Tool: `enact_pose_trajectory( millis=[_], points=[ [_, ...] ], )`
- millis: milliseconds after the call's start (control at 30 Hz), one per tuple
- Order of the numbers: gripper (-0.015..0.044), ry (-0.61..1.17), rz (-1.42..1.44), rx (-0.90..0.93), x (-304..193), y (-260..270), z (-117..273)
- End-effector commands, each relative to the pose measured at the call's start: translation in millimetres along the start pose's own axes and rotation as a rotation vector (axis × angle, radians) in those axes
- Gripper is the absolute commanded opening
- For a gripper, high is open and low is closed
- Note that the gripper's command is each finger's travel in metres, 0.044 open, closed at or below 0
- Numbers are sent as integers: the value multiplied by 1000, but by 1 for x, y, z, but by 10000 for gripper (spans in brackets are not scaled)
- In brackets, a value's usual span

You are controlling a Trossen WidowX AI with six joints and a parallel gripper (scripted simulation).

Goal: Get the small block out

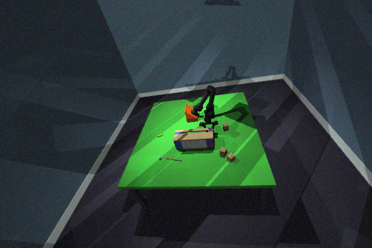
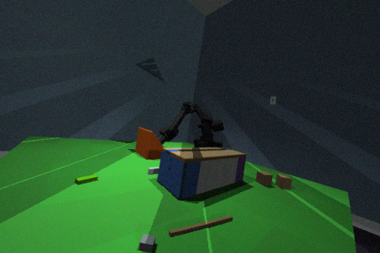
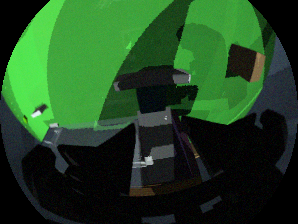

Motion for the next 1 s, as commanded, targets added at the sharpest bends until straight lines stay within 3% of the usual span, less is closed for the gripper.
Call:
enact_pose_trajectory(
  millis=[0,700,967],
  points=[
    [285,-5,-6,4,5,0,-8],
    [285,-3,-8,1,20,-2,-34],
    [75,-3,-8,1,20,-2,-34]
  ],
)
Point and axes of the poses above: the point midway between the two fingers, 35 mm back from their tips, its own z axis back along the fingers, its own y axis across the jaws, x = y × z, the point moved 9 cm from there along z, back along the fingers, and after that the axes turned 14 degrees about z, right-handed, at the moved point
